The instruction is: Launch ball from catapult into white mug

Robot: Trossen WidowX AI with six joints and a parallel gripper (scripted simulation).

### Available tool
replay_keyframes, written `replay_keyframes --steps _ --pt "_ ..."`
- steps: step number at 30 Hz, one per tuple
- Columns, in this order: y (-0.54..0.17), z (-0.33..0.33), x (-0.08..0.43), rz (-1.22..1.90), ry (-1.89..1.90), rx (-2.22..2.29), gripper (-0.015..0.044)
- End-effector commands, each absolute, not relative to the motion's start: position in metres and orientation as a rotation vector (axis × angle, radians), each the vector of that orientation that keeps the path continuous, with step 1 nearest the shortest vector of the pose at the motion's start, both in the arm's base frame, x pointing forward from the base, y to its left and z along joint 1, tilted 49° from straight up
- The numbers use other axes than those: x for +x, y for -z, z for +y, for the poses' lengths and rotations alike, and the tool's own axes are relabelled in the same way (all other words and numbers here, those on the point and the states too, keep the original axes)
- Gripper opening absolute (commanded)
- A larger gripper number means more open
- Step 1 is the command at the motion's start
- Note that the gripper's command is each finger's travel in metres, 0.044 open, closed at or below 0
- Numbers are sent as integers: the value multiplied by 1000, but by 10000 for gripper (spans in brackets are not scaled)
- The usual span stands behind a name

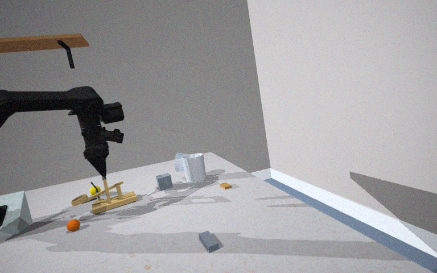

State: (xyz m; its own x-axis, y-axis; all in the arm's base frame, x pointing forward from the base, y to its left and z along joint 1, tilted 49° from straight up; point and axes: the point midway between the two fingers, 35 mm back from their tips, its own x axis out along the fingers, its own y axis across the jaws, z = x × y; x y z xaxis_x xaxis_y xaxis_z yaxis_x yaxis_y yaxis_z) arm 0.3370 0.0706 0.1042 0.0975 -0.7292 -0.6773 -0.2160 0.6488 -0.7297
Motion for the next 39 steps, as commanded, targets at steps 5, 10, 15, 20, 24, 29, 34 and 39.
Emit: replay_keyframes --steps 5,10,15,20,24,29,34,39 --pt "-126 -8 286 1442 561 -758 300" --pt "-128 -40 254 1436 617 -721 300" --pt "-124 -38 258 1435 616 -721 300" --pt "-115 -49 259 1435 617 -721 300" --pt "-111 -53 259 1435 616 -721 300" --pt "-106 -59 260 1435 616 -720 300" --pt "-101 -65 261 1435 616 -721 300" --pt "-96 -71 261 1434 617 -721 300"
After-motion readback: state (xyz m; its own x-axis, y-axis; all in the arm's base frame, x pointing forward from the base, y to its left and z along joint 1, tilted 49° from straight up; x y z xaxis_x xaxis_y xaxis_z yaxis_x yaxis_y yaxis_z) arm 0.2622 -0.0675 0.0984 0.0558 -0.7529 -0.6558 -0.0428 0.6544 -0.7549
